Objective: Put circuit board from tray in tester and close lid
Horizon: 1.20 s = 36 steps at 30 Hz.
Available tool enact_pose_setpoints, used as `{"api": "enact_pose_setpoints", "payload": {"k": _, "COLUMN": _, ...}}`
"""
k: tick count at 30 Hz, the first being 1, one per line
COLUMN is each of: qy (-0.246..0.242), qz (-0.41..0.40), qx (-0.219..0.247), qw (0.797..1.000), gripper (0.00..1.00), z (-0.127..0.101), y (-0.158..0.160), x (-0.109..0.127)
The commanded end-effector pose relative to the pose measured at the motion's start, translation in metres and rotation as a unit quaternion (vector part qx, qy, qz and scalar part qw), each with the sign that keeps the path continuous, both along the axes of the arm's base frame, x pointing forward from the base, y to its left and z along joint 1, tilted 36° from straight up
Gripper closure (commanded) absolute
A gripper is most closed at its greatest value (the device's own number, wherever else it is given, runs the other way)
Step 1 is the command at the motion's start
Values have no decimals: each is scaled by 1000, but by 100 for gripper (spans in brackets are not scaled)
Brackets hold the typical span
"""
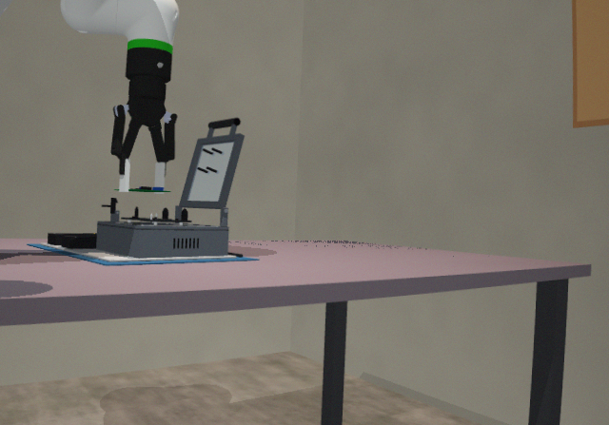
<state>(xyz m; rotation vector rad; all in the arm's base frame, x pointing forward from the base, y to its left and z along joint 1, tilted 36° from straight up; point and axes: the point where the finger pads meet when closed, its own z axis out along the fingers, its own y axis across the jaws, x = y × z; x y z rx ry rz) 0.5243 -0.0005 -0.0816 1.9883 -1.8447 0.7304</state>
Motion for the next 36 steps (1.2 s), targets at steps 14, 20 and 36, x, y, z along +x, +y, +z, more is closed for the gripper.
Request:
{"api": "enact_pose_setpoints", "payload": {"k": 14, "qy": 0, "qz": 0, "qx": 0, "qw": 1000, "gripper": 54, "z": 29, "y": -38, "x": -11}}
{"api": "enact_pose_setpoints", "payload": {"k": 20, "qy": 0, "qz": 0, "qx": 0, "qw": 1000, "gripper": 54, "z": 40, "y": -53, "x": -15}}
{"api": "enact_pose_setpoints", "payload": {"k": 36, "qy": 0, "qz": 0, "qx": 0, "qw": 1000, "gripper": 54, "z": 58, "y": -77, "x": -21}}
